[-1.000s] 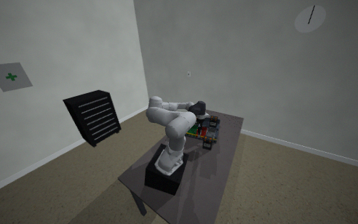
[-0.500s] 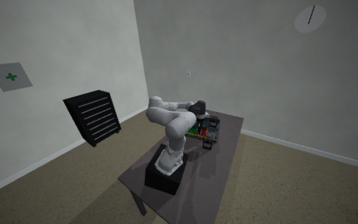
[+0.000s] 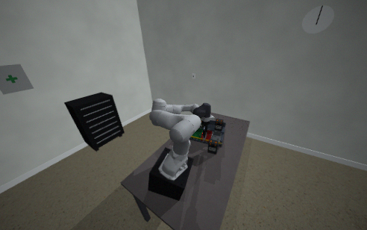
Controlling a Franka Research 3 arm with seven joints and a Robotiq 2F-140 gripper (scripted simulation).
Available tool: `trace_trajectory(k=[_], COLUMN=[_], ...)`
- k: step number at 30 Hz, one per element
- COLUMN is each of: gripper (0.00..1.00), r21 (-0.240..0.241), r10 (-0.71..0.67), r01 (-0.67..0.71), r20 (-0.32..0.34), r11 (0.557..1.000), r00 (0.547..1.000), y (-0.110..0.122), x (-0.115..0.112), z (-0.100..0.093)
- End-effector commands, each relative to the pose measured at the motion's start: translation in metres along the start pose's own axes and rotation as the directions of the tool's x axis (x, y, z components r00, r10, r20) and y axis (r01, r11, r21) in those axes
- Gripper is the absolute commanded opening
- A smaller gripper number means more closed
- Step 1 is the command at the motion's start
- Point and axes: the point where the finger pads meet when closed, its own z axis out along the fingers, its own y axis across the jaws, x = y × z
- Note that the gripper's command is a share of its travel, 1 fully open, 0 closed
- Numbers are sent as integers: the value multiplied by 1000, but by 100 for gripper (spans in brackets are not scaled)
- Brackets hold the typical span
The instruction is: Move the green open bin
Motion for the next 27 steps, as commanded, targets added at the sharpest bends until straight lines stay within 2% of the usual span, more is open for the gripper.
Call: trace_trajectory(k=[1, 22, 27], gripper=[28, 28, 28], r21=[-1, -1, -1], r10=[-5, -5, -5], r01=[5, 5, 5], r20=[1, 1, 1], r11=[1000, 1000, 1000], r00=[1000, 1000, 1000], y=[1, 1, 1], x=[-1, -1, -1], z=[-1, -3, 9])
